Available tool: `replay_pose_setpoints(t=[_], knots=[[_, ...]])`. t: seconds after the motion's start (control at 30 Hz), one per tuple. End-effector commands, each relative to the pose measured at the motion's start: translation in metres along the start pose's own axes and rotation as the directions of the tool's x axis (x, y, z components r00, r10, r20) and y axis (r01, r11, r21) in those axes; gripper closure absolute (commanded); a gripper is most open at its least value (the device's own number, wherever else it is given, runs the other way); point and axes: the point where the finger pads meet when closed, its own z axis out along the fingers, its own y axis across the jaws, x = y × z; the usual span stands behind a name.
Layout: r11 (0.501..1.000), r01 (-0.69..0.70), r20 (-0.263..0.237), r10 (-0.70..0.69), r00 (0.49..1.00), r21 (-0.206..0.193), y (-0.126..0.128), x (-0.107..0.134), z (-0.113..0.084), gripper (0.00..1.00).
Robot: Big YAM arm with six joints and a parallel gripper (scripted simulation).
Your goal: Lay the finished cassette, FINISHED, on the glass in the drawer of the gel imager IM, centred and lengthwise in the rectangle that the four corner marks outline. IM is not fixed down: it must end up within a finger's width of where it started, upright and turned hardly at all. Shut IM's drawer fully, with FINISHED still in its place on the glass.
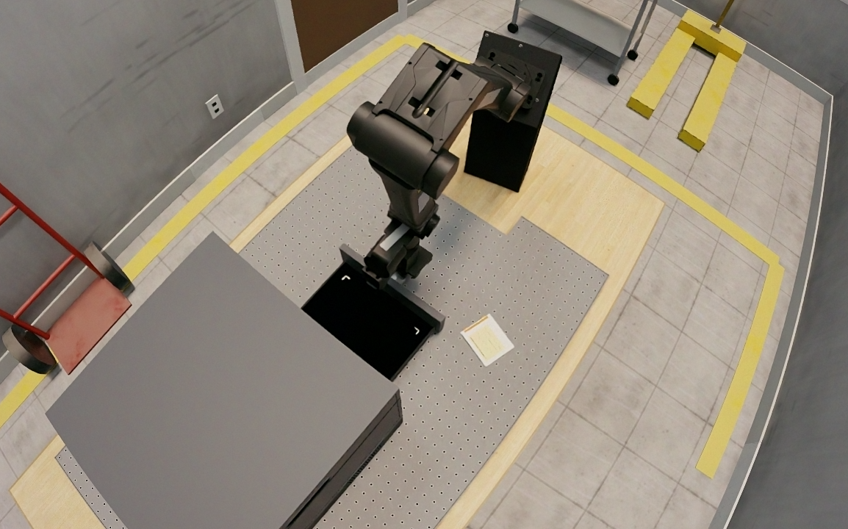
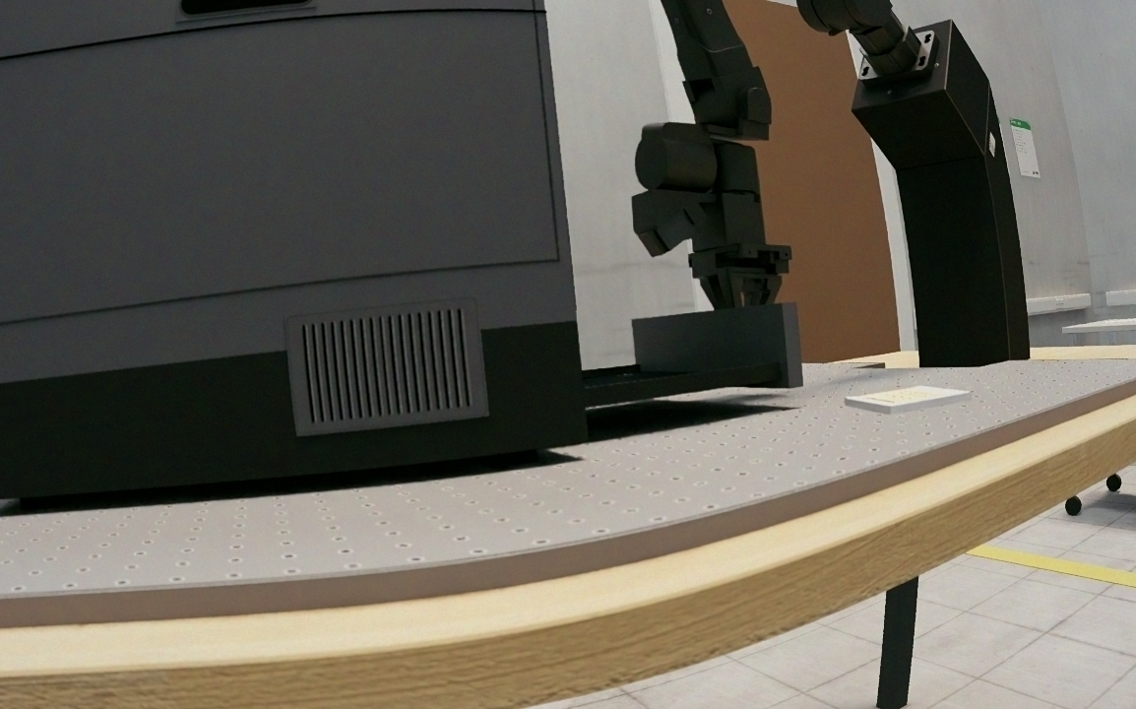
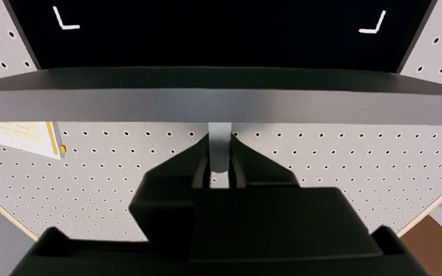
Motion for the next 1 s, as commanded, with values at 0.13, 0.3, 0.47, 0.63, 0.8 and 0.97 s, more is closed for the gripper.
replay_pose_setpoints(t=[0.13, 0.3, 0.47, 0.63, 0.8, 0.97], knots=[[1.000, -0.001, -0.066, 0.001, 0.998, -0.005, 0.004, 0.017, -0.005, 0.92], [1.000, 0.002, -0.048, -0.002, 0.999, -0.002, 0.001, 0.000, -0.004, 0.92], [1.000, -0.001, -0.048, 0.001, 0.999, 0.002, -0.001, -0.003, -0.004, 0.74], [1.000, -0.010, -0.061, 0.010, 0.998, 0.003, 0.000, 0.007, -0.003, 0.74], [1.000, -0.010, -0.061, 0.010, 0.998, 0.003, 0.000, 0.007, -0.003, 0.74], [1.000, -0.010, -0.061, 0.010, 0.998, 0.003, 0.000, 0.007, -0.003, 0.74]])
